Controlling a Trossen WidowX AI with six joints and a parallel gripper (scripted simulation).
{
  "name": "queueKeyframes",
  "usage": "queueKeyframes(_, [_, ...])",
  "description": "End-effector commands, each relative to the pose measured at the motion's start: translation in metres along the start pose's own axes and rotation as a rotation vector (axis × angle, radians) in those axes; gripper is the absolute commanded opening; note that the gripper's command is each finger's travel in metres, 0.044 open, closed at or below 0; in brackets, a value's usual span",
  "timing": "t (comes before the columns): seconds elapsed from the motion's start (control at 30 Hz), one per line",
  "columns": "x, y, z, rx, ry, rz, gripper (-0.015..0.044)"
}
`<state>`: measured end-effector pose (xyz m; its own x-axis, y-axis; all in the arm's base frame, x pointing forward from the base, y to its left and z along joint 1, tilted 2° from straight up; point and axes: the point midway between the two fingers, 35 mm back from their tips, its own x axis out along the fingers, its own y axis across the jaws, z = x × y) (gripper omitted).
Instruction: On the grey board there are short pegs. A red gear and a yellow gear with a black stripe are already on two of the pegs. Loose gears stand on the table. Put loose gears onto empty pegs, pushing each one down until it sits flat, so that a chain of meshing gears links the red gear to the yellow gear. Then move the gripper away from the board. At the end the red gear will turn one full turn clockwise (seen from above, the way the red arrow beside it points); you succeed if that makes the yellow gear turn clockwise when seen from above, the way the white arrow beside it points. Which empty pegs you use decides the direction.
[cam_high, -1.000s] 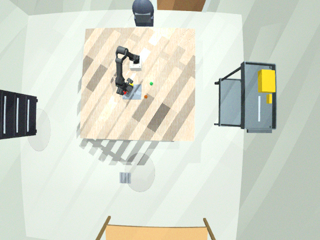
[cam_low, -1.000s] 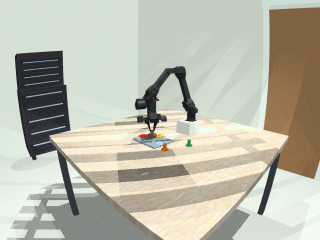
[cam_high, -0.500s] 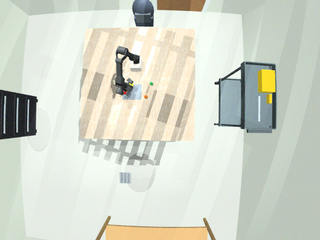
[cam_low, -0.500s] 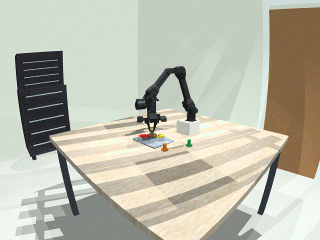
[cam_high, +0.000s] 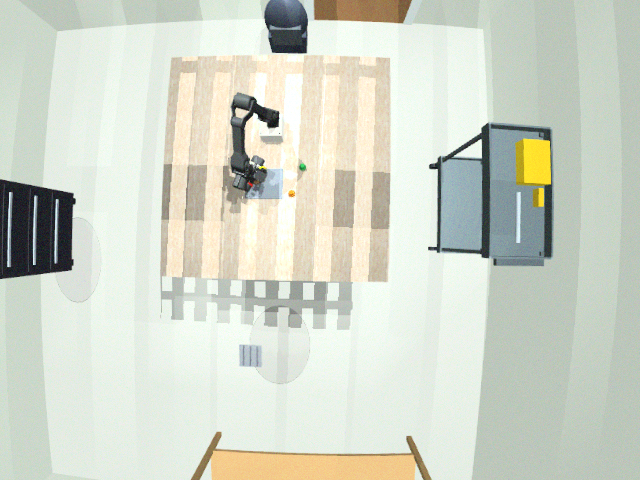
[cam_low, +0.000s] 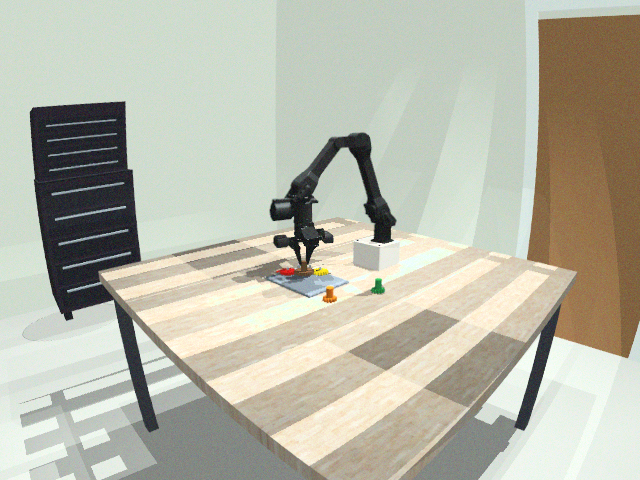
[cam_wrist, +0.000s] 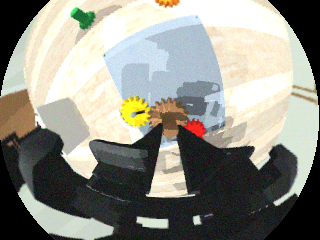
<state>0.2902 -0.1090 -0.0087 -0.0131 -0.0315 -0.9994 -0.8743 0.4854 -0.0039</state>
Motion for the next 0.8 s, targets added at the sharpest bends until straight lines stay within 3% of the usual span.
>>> queueKeyframes(0.0, [0.001,-0.001,0.000,-0.012,0.001,-0.002,0.0000])
queueKeyframes(0.4, [0.004,0.000,0.000,0.173,0.001,-0.002,0.0000])
queueKeyframes(0.57, [0.000,0.000,0.001,0.137,0.001,-0.002,0.0131])
queueKeyframes(0.77, [-0.010,-0.001,0.002,0.133,0.001,-0.002,0.0140])
